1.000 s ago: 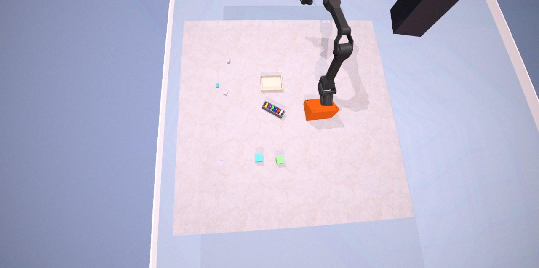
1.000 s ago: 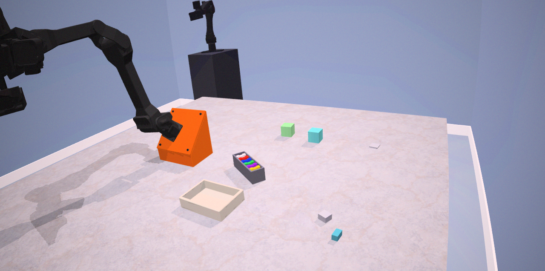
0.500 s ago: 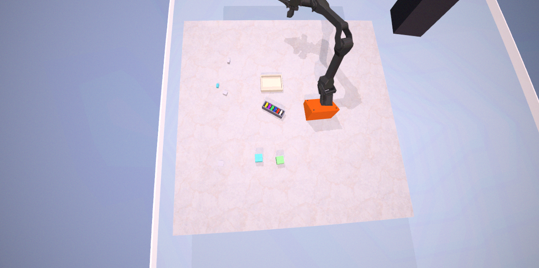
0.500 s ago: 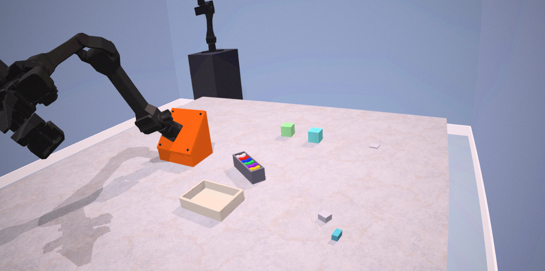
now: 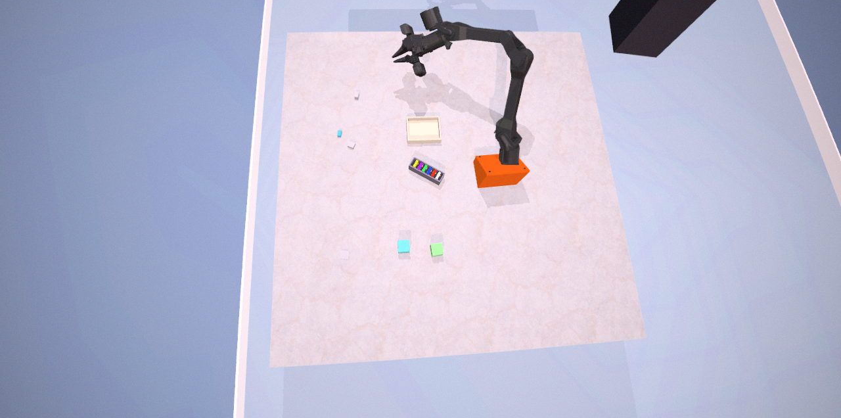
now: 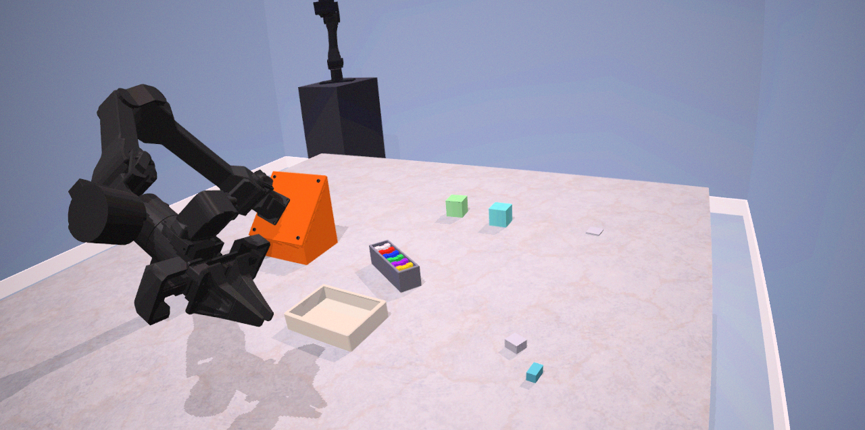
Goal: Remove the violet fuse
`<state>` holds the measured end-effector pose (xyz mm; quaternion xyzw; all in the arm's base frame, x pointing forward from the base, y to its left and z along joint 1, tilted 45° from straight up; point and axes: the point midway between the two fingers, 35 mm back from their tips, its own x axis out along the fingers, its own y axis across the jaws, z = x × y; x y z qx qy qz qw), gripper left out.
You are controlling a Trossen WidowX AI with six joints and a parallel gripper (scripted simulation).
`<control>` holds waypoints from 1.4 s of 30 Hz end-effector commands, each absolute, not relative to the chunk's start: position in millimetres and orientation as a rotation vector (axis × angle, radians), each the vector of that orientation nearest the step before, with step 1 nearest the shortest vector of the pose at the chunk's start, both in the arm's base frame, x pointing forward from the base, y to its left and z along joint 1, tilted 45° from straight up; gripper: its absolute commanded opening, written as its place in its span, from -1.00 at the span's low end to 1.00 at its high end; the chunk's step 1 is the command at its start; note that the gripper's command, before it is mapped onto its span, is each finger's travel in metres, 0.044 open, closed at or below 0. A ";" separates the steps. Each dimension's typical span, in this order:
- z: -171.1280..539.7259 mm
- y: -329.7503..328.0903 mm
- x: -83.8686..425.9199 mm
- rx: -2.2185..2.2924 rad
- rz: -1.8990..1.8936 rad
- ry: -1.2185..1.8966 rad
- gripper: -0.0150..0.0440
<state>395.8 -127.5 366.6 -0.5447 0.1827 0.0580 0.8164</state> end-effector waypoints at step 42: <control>32.1 61.6 318.6 -1.531 0.288 1.550 -0.25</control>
